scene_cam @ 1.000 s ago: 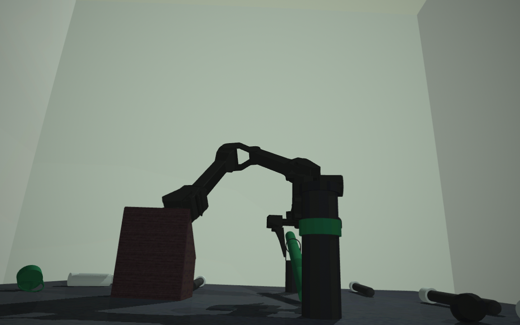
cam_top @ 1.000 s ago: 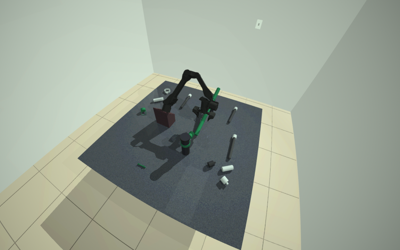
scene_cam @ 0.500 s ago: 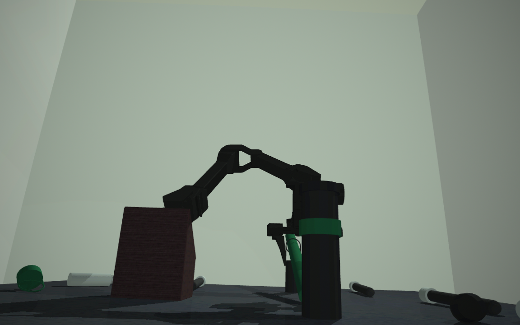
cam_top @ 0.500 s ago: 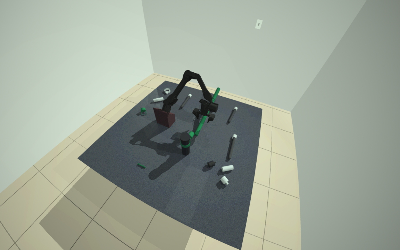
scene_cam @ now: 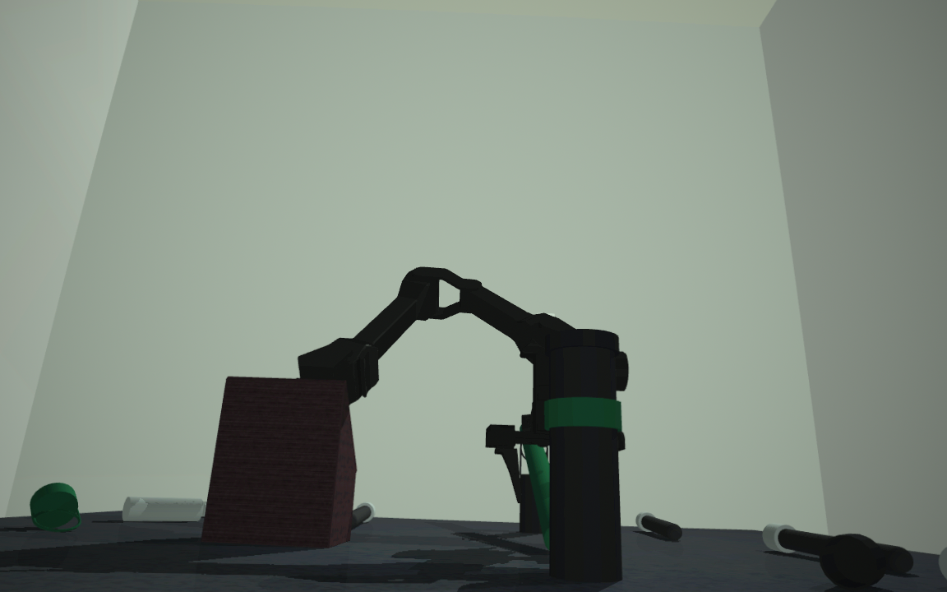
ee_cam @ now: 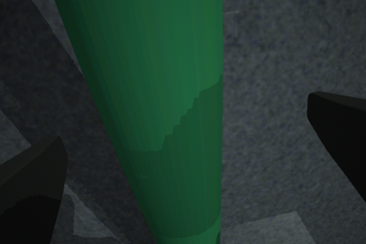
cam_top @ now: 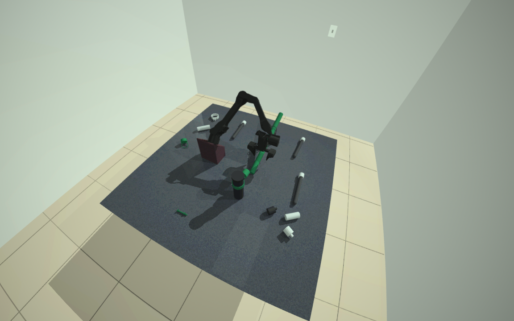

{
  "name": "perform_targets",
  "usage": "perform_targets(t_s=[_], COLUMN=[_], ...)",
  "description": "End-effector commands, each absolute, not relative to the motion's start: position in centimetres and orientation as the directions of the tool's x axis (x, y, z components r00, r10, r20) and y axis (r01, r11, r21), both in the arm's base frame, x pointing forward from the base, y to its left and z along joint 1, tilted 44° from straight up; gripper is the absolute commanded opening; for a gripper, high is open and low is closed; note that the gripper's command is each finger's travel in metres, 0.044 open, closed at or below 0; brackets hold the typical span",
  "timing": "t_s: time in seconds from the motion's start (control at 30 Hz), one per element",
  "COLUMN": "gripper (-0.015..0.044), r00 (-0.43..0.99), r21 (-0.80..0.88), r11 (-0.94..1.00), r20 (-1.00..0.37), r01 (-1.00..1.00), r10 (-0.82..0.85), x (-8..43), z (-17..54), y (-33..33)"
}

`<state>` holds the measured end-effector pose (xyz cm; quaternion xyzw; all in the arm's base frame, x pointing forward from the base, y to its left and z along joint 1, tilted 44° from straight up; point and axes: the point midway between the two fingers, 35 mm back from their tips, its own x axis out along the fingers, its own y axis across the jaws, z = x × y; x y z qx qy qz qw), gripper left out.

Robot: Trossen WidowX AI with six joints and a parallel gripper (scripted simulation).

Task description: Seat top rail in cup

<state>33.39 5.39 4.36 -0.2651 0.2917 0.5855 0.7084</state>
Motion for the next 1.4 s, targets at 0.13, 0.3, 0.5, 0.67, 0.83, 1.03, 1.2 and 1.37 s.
perform_targets(t_s=[0.13, 0.3, 0.5, 0.67, 0.83, 1.03, 1.2, 1.37], gripper=[0.044, 0.044, 0.0282, 0.0171, 0.0137, 0.0058, 0.0, 0.0], r00=[0.144, 0.145, 0.145, 0.145, 0.145, 0.145, 0.145, 0.144], r21=[-0.031, -0.031, -0.031, -0.031, -0.031, -0.031, -0.032, -0.038], r11=[0.177, 0.177, 0.177, 0.177, 0.177, 0.177, 0.178, 0.187], r20=[-0.72, -0.719, -0.719, -0.719, -0.719, -0.719, -0.728, -0.789], r01=[-0.984, -0.984, -0.984, -0.984, -0.984, -0.984, -0.983, -0.982], r10=[0.679, 0.679, 0.679, 0.679, 0.679, 0.679, 0.67, 0.598], x=[33.5, 33.5, 33.5, 33.5, 33.5, 33.5, 33.4, 33.1], z=[3.4, 3.0, 3.0, 3.0, 3.0, 3.1, 3.3, 3.6], y=[6.4, 6.8, 6.8, 6.8, 6.8, 6.7, 6.1, 3.4])
